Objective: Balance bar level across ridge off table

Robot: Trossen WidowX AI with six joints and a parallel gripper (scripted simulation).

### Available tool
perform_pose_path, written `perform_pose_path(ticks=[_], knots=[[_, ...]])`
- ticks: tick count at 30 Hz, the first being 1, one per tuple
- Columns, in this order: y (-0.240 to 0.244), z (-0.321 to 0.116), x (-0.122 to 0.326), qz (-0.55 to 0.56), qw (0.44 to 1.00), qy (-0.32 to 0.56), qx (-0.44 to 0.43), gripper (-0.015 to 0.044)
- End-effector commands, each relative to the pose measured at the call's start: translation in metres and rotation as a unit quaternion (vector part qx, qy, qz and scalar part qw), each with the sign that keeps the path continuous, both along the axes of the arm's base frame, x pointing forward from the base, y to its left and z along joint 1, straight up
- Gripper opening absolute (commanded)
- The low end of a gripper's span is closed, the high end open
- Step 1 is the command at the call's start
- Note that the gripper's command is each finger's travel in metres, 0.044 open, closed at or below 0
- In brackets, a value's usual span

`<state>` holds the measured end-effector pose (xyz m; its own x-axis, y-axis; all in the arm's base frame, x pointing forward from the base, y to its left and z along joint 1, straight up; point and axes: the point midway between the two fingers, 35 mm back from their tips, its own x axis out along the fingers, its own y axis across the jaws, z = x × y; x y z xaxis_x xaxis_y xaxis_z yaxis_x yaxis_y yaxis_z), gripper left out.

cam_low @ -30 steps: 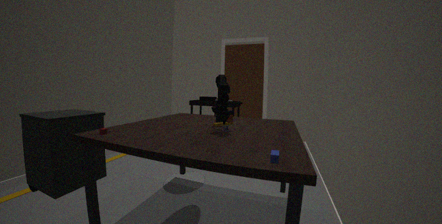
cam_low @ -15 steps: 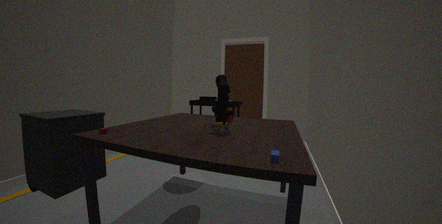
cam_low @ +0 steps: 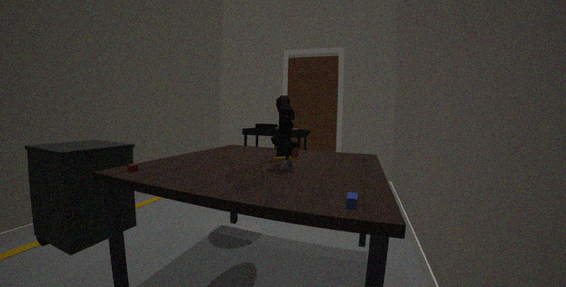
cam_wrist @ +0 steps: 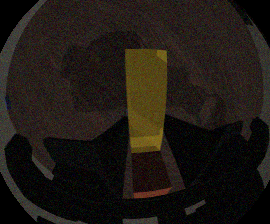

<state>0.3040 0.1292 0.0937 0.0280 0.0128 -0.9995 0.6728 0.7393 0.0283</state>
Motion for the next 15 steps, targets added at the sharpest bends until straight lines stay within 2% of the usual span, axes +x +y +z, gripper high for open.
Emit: perform_pose_path(ticks=[1,15], knots=[[0.0,-0.0001,0.0,0.0,1.0,0.0,0.0,0.0172],[0.0,-0.0001,0.0,0.0,1.0,0.0,0.0,0.0185]])
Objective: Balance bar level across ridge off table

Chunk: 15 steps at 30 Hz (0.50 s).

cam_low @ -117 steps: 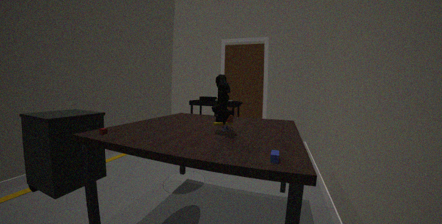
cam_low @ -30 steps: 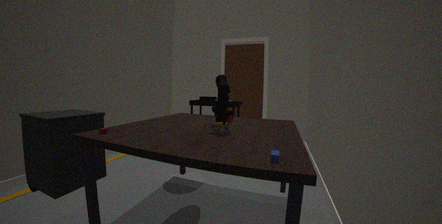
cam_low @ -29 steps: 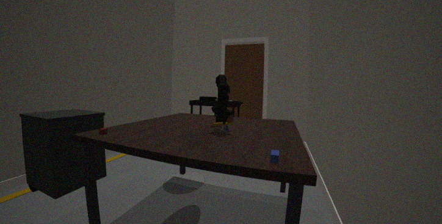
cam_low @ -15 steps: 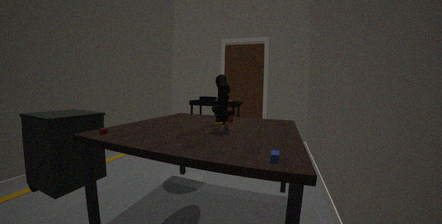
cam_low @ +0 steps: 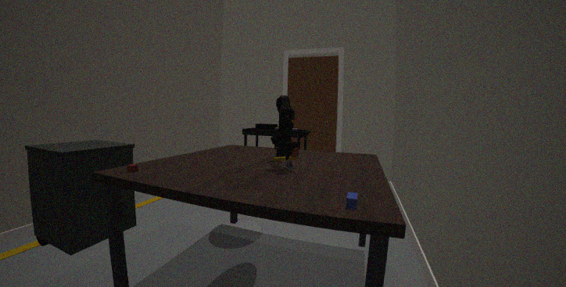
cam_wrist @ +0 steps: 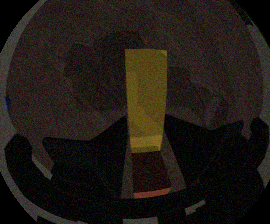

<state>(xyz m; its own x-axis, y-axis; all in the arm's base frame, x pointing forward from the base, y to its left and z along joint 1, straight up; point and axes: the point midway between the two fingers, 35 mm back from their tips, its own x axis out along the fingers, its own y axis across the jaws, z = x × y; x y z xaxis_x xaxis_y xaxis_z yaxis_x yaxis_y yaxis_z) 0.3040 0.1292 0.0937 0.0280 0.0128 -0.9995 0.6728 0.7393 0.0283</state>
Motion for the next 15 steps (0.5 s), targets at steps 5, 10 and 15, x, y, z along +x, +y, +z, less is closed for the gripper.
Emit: perform_pose_path(ticks=[5,10,15], knots=[[0.0,-0.0001,0.0,0.0,1.0,0.0,0.0,0.0185],[0.0,-0.0001,0.0,0.0,1.0,0.0,0.0,0.0316],[0.0,-0.0001,0.0,0.0,1.0,0.0,0.0,0.044]])
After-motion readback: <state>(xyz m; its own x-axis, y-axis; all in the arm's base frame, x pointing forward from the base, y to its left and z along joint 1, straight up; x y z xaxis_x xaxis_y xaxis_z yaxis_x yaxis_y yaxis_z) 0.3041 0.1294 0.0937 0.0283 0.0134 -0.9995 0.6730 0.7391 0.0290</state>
